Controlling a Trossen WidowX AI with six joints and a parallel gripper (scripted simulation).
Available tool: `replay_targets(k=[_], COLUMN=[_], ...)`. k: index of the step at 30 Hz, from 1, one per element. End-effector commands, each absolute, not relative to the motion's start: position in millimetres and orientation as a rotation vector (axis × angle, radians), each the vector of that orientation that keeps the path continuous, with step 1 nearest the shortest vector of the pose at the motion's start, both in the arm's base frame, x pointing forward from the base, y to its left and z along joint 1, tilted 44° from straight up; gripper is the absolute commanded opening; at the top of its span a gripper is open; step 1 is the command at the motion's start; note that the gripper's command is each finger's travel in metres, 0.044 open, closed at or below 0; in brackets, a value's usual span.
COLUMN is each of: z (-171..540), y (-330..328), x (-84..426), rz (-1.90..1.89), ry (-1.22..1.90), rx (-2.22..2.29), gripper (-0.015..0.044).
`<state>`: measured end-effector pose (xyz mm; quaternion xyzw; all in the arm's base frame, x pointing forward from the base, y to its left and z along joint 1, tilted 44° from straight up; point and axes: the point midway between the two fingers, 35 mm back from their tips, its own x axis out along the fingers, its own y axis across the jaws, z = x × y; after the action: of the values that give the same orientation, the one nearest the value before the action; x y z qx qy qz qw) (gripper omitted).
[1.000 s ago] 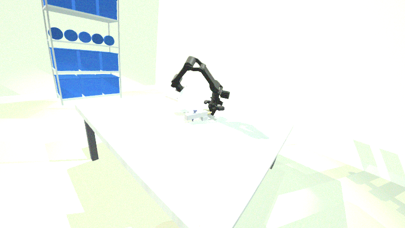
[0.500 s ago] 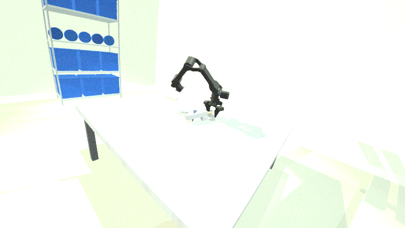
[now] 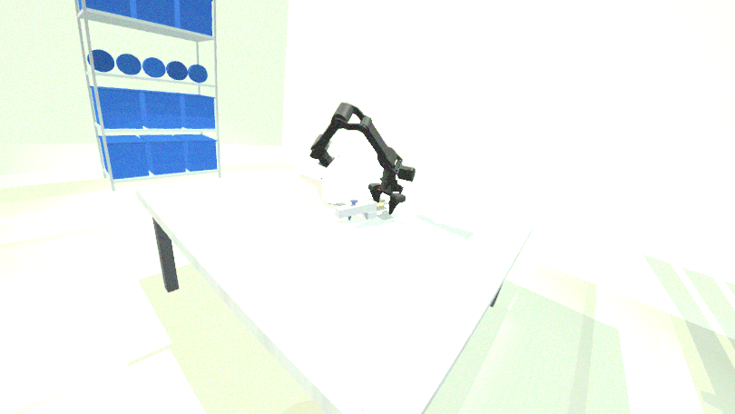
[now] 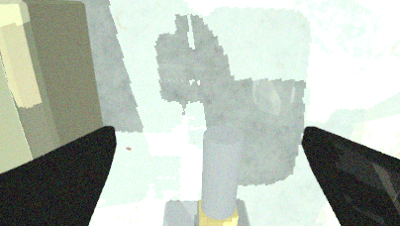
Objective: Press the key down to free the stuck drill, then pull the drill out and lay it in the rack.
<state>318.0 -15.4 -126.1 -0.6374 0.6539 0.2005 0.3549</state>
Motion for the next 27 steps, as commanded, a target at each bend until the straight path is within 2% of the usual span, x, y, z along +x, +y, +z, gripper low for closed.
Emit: replay_targets(k=[1,12,27], z=[-124.4,-121.9,-123.8], y=[-18.0,-21.9,-20.0], x=[317.5,316.9,317.6], rz=[0.521,0.521,0.518], ry=[1.691,1.691,1.69], rx=[-1.653,-1.653,-1.647], gripper=[0.044,0.044,0.0046])
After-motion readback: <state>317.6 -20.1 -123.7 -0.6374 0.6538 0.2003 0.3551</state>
